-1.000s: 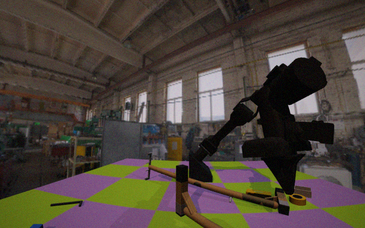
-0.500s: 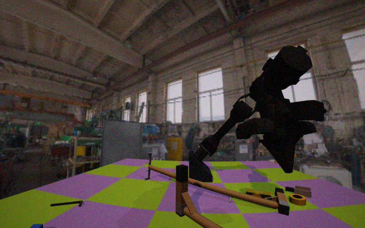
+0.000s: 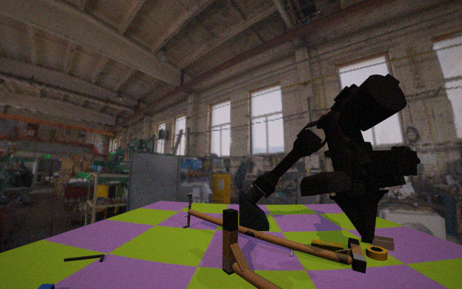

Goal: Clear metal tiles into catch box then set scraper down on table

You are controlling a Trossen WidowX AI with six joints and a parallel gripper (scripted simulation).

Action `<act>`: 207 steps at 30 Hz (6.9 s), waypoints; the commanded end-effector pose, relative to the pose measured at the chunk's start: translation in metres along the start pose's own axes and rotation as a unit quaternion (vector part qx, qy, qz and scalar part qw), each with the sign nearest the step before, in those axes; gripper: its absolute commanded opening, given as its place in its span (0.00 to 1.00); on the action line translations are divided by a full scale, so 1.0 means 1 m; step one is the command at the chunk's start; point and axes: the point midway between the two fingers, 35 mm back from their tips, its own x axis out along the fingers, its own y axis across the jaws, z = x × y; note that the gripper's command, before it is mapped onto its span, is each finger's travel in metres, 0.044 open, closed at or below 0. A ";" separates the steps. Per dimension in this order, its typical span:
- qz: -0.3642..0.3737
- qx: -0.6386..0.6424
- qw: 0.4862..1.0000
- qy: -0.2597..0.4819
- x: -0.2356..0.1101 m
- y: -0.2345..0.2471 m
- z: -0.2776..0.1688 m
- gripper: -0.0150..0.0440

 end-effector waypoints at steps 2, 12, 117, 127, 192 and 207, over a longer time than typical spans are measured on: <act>-0.002 0.004 1.000 0.002 0.011 -0.001 -0.002 0.25; -0.003 0.006 1.000 0.001 0.033 -0.001 -0.004 0.25; -0.002 0.015 1.000 -0.004 0.124 -0.047 -0.002 0.25; -0.002 0.015 1.000 -0.004 0.125 -0.057 0.001 0.25; -0.008 0.016 0.999 -0.045 0.030 -0.067 0.028 0.25; -0.012 0.047 0.995 -0.086 -0.012 -0.048 0.026 0.25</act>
